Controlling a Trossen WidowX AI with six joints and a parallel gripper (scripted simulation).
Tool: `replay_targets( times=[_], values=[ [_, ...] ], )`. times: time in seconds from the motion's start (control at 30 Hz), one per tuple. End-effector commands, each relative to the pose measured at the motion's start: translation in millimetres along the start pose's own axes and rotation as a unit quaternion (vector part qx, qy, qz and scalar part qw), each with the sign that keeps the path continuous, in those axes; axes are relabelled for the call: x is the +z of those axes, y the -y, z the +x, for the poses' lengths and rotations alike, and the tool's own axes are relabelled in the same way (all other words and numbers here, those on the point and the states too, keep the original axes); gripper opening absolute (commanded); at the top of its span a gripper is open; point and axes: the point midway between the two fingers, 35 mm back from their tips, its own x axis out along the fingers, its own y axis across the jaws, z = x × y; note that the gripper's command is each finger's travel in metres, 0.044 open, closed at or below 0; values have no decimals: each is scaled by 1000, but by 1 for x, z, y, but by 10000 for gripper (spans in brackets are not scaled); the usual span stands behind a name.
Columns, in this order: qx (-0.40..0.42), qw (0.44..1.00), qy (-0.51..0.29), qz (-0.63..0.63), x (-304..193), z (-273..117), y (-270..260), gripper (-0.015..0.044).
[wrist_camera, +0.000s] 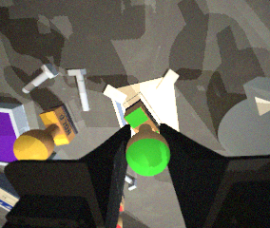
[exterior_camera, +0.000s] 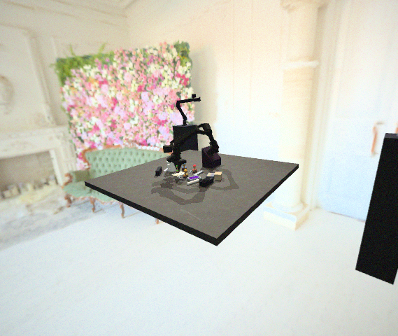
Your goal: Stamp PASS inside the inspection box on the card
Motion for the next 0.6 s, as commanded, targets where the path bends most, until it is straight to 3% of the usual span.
replay_targets(
  times=[0.0,0.57],
  values=[
    [3,1000,-1,4,-1,4,0,0],
    [5,1000,-1,4,-2,15,0,0]
  ],
)
